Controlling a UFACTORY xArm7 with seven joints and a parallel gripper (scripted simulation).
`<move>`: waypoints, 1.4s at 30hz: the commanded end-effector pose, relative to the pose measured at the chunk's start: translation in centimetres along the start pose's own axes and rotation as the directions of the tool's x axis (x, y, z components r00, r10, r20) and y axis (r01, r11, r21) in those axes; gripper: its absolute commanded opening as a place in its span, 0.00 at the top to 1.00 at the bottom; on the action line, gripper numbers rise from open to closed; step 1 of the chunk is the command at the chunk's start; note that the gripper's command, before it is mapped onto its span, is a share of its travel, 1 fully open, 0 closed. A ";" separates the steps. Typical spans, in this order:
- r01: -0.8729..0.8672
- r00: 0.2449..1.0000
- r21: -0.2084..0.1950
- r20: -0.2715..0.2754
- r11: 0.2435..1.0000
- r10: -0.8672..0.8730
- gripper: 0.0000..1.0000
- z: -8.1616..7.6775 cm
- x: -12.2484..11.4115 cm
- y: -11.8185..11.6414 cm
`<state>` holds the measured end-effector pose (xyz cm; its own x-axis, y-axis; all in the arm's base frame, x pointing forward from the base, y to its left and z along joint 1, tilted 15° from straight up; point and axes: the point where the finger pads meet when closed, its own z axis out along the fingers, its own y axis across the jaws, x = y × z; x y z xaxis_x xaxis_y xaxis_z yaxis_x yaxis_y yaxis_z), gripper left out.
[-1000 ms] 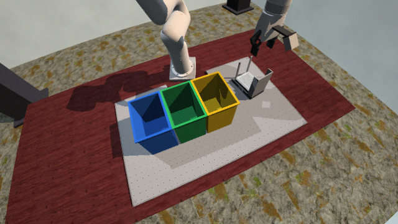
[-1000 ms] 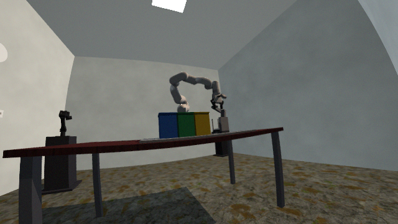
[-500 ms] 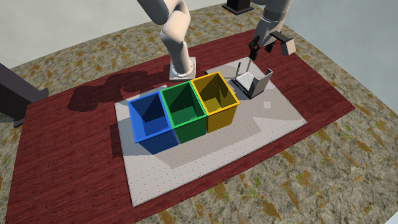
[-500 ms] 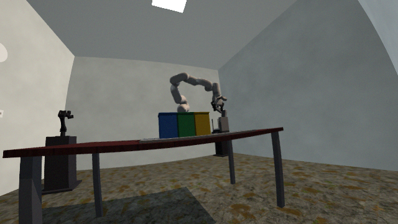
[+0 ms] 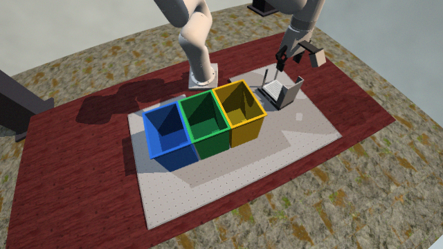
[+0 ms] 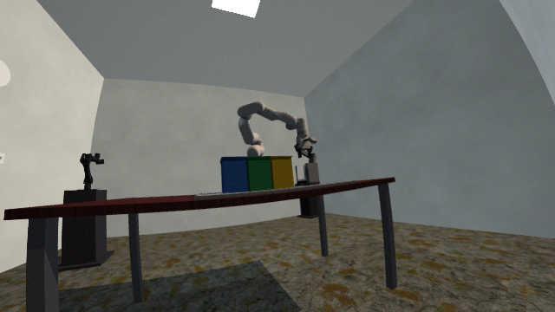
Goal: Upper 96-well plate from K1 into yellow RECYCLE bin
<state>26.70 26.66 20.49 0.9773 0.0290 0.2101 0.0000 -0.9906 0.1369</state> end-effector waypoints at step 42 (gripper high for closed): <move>0.000 1.000 0.003 -0.003 1.000 0.000 0.00 6.3 0.1 -0.1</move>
<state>28.00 25.90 14.70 0.9770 0.0292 0.2111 0.0002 -0.9907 0.1358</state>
